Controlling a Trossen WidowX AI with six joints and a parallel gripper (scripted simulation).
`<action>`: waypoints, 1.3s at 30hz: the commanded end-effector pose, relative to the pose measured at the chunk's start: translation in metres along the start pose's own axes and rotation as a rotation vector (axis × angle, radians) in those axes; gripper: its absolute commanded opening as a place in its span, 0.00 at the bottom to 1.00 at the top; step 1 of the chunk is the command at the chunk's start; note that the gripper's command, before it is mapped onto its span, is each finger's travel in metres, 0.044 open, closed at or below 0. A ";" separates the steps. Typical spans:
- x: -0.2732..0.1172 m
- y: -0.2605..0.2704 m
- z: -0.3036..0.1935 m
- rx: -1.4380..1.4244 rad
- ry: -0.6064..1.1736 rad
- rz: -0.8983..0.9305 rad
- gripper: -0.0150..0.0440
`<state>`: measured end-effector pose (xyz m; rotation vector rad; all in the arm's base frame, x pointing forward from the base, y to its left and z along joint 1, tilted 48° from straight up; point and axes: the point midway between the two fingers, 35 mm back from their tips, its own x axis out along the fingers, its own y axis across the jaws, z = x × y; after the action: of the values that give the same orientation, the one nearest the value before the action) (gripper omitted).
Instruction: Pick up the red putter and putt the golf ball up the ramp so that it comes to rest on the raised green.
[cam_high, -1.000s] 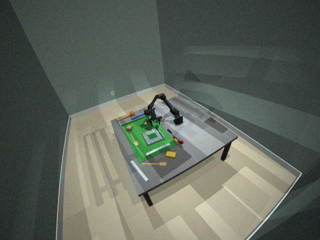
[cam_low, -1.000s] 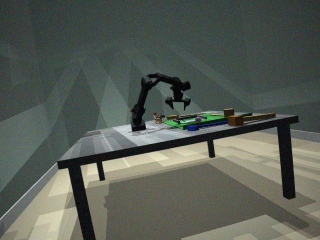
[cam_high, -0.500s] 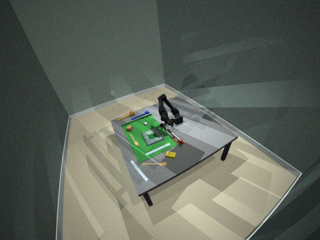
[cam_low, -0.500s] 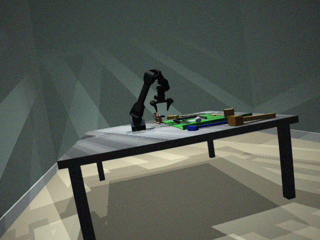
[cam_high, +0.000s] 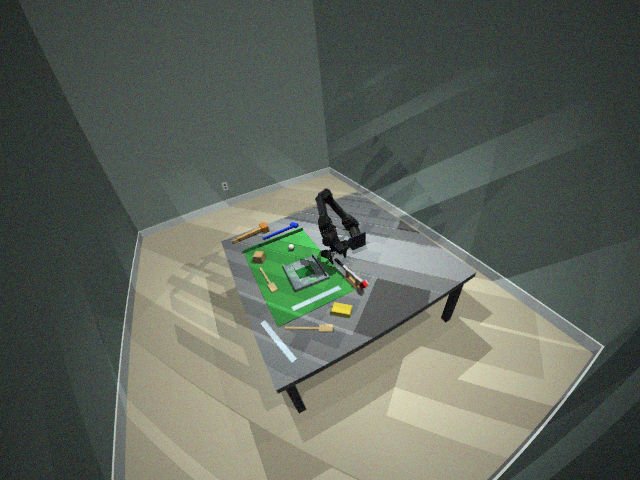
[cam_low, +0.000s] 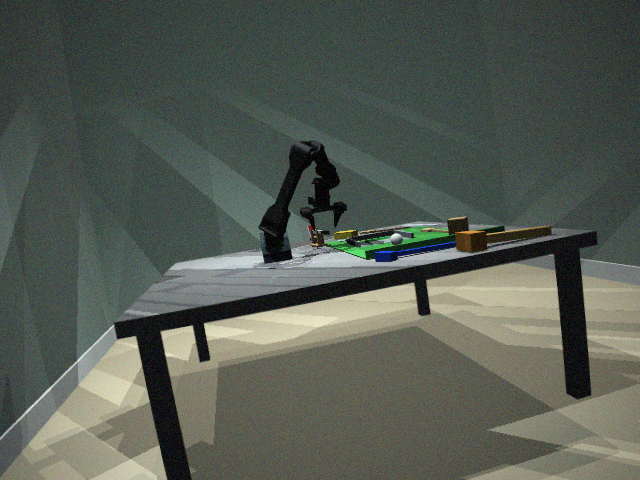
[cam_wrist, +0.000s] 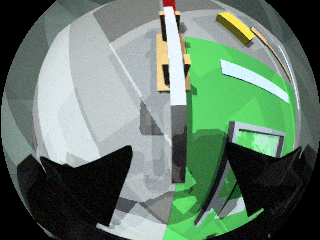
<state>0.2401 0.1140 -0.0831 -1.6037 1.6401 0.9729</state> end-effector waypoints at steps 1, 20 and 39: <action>0.012 0.001 -0.005 -0.004 0.009 0.003 1.00; 0.039 0.001 -0.012 -0.004 0.010 0.003 1.00; 0.043 0.000 -0.013 0.002 0.003 0.000 0.56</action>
<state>0.2383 0.0801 -0.1134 -1.6050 1.6444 0.9696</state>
